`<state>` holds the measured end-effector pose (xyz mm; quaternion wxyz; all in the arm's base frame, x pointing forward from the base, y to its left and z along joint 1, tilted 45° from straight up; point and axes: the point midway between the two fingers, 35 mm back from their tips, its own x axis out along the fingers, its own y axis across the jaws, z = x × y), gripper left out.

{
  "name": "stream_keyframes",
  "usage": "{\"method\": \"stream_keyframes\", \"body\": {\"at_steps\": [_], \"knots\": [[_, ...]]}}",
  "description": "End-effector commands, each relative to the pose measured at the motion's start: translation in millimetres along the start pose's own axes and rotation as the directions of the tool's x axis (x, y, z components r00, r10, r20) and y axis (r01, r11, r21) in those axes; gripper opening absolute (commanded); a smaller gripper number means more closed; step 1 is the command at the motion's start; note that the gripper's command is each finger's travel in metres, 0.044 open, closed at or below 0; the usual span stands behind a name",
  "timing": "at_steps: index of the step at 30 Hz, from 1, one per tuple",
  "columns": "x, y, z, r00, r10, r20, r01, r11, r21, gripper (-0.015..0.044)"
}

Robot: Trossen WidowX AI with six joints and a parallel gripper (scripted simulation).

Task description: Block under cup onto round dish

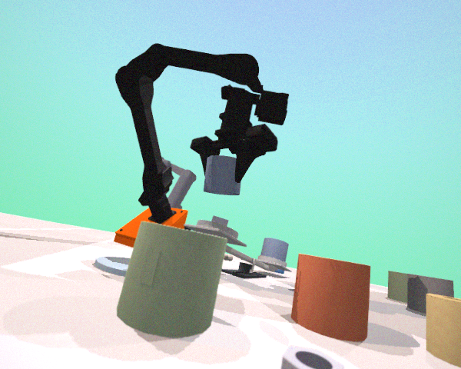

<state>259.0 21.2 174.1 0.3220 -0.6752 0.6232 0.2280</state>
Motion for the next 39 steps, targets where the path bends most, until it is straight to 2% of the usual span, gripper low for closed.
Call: {"method": "stream_keyframes", "body": {"at_steps": [1,19,39], "knots": [[0,0,1,1.0,-0.004,0.001,0.004,1.0,-0.004,0.0],[0,0,0,1.0,-0.003,0.002,0.003,1.0,-0.004,0.0],[35,13,-54,0.997,0.026,0.079,-0.028,0.999,0.024,0.0]]}}
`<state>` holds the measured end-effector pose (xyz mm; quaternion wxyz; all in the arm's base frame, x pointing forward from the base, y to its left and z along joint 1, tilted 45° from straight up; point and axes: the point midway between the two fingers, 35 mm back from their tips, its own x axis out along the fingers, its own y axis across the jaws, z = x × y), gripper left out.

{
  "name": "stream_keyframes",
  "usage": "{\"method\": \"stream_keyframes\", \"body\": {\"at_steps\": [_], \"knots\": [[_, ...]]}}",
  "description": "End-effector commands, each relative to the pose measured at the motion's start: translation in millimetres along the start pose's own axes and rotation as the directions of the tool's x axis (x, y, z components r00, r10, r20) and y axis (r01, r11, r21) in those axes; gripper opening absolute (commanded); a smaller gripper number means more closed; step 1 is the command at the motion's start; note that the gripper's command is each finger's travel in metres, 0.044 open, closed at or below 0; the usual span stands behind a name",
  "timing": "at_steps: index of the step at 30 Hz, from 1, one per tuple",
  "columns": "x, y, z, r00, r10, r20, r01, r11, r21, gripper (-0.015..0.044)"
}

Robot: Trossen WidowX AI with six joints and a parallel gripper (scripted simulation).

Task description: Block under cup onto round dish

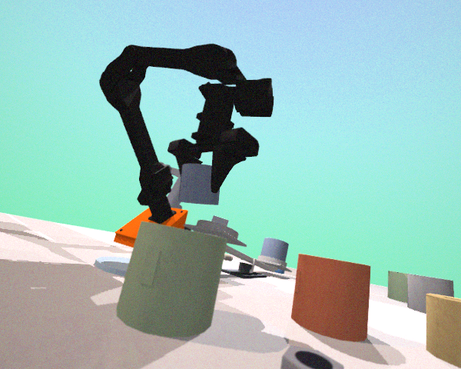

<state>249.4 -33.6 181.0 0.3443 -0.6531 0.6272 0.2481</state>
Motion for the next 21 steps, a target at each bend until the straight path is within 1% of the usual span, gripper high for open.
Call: {"method": "stream_keyframes", "body": {"at_steps": [1,21], "knots": [[4,4,-12,1.0,-0.008,0.019,0.008,1.0,0.003,0.0],[32,34,-70,0.999,-0.021,0.041,0.02,1.0,0.005,0.0]]}}
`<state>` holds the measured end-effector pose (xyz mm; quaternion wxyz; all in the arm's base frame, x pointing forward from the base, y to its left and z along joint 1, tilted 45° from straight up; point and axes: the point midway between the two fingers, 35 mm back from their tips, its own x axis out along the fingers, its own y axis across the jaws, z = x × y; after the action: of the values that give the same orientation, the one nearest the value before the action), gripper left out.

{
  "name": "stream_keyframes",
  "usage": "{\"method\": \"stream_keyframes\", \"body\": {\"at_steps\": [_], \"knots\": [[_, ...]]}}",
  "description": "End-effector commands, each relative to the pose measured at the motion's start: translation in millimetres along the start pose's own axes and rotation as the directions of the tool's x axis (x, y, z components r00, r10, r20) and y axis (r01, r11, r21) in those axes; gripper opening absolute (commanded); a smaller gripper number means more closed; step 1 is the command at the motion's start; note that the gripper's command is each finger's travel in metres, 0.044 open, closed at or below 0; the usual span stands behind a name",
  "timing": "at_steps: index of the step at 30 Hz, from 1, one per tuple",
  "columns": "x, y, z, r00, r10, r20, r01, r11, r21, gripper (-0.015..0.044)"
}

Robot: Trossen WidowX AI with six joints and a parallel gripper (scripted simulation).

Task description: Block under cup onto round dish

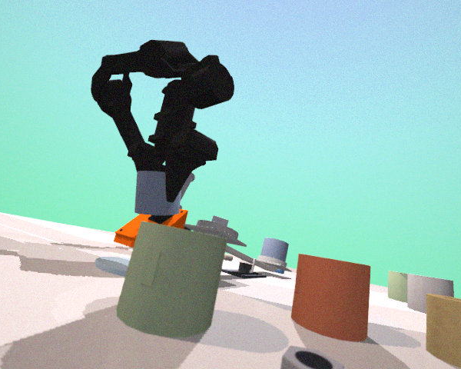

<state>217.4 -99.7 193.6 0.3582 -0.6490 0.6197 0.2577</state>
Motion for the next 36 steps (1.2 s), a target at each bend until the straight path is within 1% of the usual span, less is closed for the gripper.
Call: {"method": "stream_keyframes", "body": {"at_steps": [1,14,28,36], "knots": [[2,7,-10,1.0,-0.017,0.003,0.017,1.0,-0.001,0.0],[13,34,-43,0.999,-0.035,-0.028,0.035,0.999,-0.007,0.0],[19,67,-74,0.994,-0.045,-0.099,0.043,0.999,-0.024,0.0],[28,70,-77,0.993,-0.044,-0.108,0.042,0.999,-0.027,0.0]]}}
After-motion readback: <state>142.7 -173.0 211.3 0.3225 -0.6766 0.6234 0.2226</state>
